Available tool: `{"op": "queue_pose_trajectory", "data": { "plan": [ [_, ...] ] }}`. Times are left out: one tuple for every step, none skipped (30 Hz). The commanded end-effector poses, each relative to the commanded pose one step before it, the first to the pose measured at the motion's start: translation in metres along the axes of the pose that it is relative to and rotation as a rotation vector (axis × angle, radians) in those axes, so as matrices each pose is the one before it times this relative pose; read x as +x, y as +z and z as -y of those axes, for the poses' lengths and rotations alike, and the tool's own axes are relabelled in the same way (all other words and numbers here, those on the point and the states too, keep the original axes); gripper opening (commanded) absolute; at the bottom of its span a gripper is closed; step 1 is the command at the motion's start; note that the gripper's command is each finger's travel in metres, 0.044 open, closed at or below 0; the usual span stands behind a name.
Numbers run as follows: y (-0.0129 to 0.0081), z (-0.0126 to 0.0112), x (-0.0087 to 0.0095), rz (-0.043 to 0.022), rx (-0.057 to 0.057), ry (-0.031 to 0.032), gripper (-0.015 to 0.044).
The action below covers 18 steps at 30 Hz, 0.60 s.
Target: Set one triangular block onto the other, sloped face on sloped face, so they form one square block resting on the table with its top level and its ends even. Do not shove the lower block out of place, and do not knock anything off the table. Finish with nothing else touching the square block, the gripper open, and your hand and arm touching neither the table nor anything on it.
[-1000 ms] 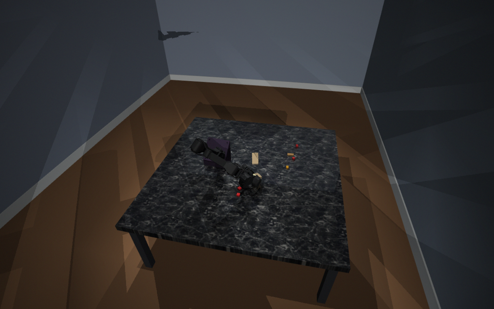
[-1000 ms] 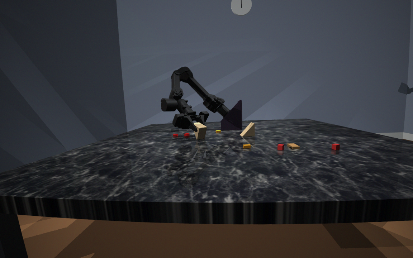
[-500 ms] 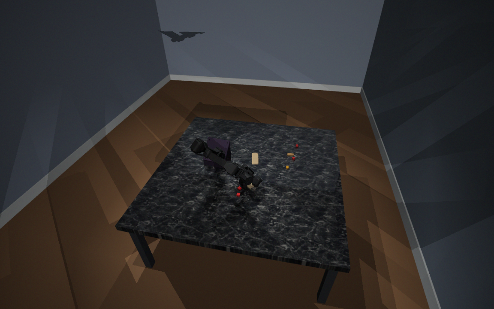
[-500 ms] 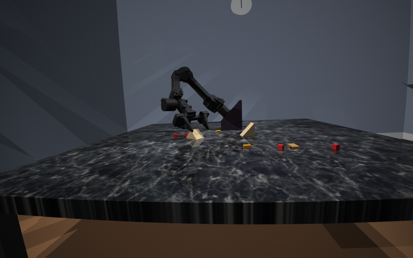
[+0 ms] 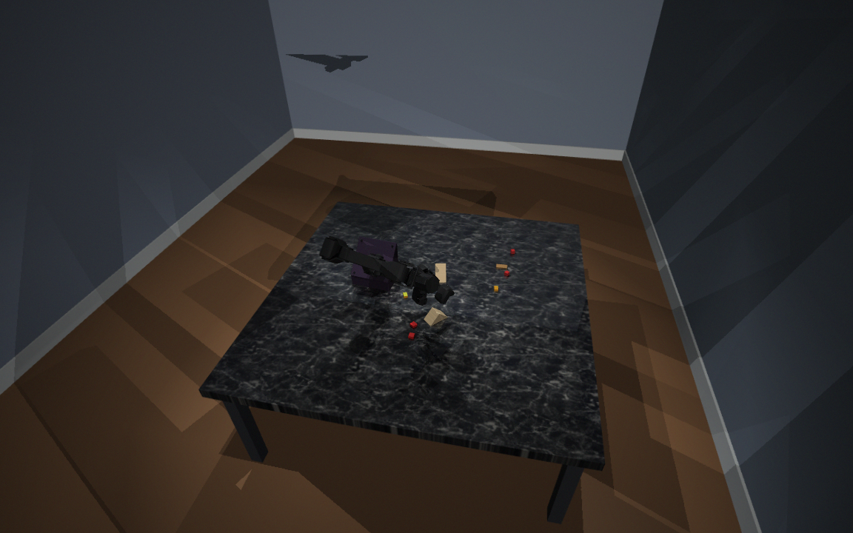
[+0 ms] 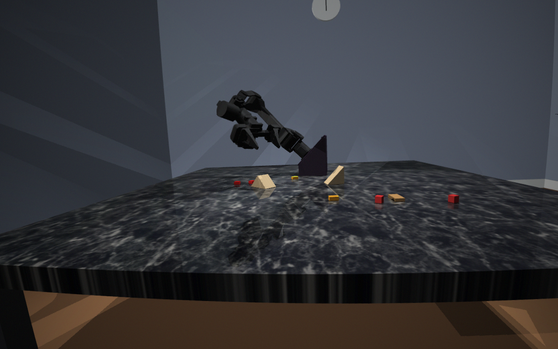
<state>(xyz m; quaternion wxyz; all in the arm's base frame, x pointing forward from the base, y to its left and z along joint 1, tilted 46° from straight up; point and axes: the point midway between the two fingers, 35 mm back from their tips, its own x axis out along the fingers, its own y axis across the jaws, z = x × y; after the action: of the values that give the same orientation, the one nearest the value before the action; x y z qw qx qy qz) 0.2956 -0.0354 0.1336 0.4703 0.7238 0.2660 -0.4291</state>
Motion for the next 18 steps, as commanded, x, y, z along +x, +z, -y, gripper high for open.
{"op": "queue_pose_trajectory", "data": {
  "plan": [
    [0.02727,-0.00481,-0.01216,0.03025,0.0012,0.00317,0.0440],
    [0.01218,-0.00083,-0.00531,0.01448,-0.0004,-0.00093,0.0440],
    [0.01198,-0.00023,-0.00539,0.01407,-0.0002,-0.00119,0.0440],
    [0.01175,0.00036,-0.00547,0.01367,0.0000,-0.00142,0.0440],
    [0.01148,0.00093,-0.00554,0.01328,0.0002,-0.00162,0.0440],
    [0.01119,0.00148,-0.00561,0.01289,0.0003,-0.00179,0.0440],
    [0.01084,0.00200,-0.00565,0.01249,0.0005,-0.00193,0.0440],
    [0.00847,0.00197,-0.00457,0.00978,0.0005,-0.00163,0.0440],
    [0.00498,0.00133,-0.00275,0.00576,0.0004,-0.00101,0.0440],
    [0.00164,0.00047,-0.00092,0.00190,0.0001,-0.00034,0.0440],
    [0.00000,0.00000,0.00000,0.00000,0.0000,0.00000,0.0440],
    [0.00000,0.00000,0.00000,0.00000,0.0000,0.00000,0.0440],
    [0.00000,0.00000,0.00000,0.00000,0.0000,0.00000,0.0440],
    [0.00009,-0.00034,0.00172,-0.00002,0.0000,-0.00001,0.0440],
    [0.00025,-0.00094,0.00515,-0.00005,0.0000,-0.00004,0.0440],
    [0.00034,-0.00132,0.00856,-0.00008,0.0000,-0.00008,0.0440],
    [0.00031,-0.00122,0.01049,-0.00011,0.0001,-0.00011,0.0440],
    [0.00019,-0.00078,0.01043,-0.00011,0.0001,-0.00012,0.0440]
  ]
}}
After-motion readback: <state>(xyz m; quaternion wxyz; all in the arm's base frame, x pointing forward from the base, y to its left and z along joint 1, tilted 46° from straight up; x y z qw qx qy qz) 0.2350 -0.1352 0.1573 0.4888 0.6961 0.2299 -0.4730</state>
